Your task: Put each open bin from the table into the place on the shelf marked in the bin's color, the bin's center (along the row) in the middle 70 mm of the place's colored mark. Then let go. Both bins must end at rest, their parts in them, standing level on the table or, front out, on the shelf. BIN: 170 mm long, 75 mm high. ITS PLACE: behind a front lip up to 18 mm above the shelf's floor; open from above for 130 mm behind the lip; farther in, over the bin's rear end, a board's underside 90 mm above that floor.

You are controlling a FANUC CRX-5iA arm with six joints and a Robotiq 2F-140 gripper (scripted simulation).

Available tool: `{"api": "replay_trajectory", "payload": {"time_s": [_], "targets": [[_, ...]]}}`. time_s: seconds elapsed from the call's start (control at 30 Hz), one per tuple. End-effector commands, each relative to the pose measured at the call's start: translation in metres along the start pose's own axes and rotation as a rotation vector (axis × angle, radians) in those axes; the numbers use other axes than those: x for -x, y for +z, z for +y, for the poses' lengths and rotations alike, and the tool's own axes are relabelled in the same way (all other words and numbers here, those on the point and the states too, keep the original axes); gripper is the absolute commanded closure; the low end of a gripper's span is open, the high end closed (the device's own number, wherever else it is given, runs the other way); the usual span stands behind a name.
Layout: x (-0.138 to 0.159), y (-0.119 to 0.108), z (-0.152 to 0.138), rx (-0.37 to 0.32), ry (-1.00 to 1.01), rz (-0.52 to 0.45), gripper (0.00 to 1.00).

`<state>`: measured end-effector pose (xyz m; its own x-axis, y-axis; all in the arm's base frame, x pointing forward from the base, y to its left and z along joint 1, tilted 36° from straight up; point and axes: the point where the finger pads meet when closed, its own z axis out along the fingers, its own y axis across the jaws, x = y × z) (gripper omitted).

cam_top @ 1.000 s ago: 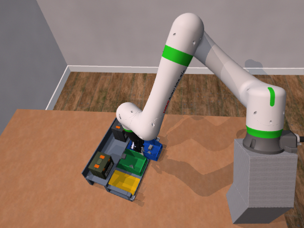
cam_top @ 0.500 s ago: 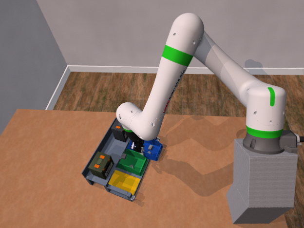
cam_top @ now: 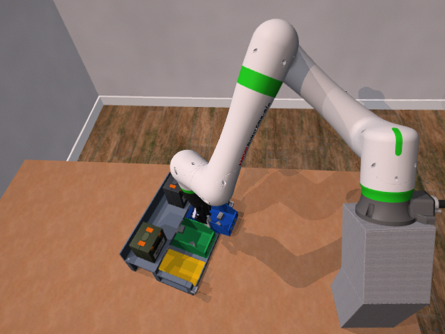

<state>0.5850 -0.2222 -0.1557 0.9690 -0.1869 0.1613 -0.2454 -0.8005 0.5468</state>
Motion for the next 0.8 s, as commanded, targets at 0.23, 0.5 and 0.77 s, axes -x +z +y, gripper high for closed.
{"api": "replay_trajectory", "payload": {"time_s": [0.23,0.5,0.77], "targets": [[-0.0001,-0.0012,-0.0001,0.000,0.000,0.000,0.94],[0.0003,-0.0049,-0.0001,0.000,0.000,0.000,0.94],[0.0007,-0.0099,-0.0001,0.000,0.000,0.000,0.94]]}}
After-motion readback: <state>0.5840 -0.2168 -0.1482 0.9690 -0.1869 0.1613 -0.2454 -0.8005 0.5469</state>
